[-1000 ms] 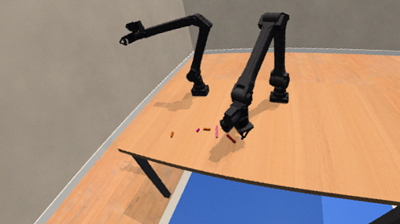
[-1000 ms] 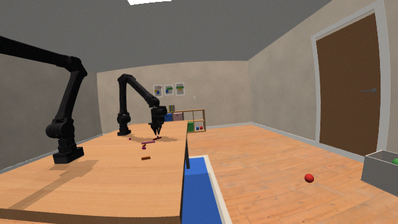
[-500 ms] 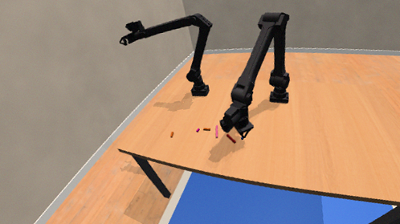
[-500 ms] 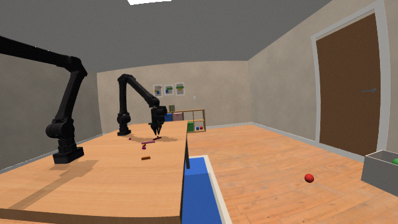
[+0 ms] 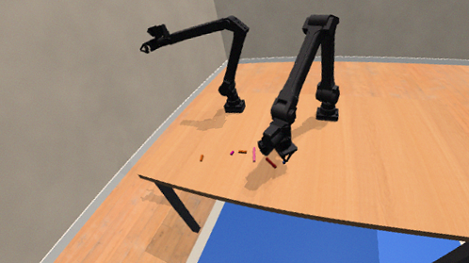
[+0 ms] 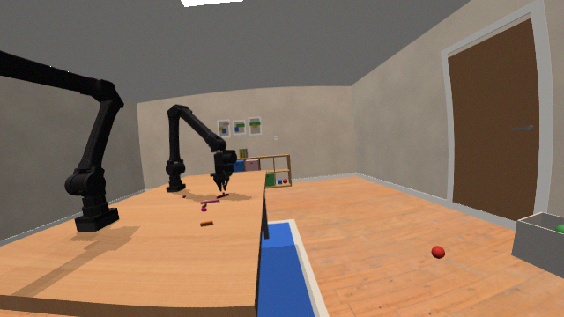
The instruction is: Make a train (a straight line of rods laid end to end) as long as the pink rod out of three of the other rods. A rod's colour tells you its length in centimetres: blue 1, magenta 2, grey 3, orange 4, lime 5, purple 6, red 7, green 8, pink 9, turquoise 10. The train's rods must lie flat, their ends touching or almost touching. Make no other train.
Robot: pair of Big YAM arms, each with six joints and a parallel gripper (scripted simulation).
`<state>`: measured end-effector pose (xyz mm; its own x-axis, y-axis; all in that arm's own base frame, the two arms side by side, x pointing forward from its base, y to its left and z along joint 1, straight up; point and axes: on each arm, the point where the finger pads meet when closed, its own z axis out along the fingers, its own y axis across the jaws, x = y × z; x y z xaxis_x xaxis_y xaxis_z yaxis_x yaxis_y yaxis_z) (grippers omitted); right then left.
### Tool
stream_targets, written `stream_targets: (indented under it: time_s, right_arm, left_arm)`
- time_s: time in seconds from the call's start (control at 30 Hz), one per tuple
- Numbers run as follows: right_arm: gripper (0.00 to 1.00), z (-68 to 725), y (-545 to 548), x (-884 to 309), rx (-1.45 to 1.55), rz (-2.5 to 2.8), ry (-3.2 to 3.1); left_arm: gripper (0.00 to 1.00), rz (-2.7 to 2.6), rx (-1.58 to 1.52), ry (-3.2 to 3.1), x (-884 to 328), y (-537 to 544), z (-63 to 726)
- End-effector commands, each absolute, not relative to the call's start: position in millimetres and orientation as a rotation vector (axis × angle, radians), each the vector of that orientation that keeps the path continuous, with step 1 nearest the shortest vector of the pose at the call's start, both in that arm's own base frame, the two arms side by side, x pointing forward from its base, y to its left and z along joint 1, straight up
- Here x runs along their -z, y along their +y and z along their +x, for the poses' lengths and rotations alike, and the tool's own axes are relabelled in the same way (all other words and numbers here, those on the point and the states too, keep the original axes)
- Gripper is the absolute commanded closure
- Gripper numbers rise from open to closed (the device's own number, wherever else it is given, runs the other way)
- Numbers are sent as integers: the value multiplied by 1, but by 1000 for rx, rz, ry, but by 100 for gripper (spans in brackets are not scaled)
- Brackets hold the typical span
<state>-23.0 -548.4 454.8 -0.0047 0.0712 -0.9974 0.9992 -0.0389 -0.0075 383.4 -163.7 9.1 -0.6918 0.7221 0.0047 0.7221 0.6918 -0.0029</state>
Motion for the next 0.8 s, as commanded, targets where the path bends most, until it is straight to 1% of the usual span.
stream_targets:
  time_s: [0.0,0.77]
  right_arm:
    - [0,-27,-544,-501,1245,1245,1186]
    - [0,-27,-544,-501,1245,1245,1186]
  left_arm:
    - [77,-1268,2,-2948,-33,-172,406]
    - [77,-1263,2,-2937,-29,-173,405]
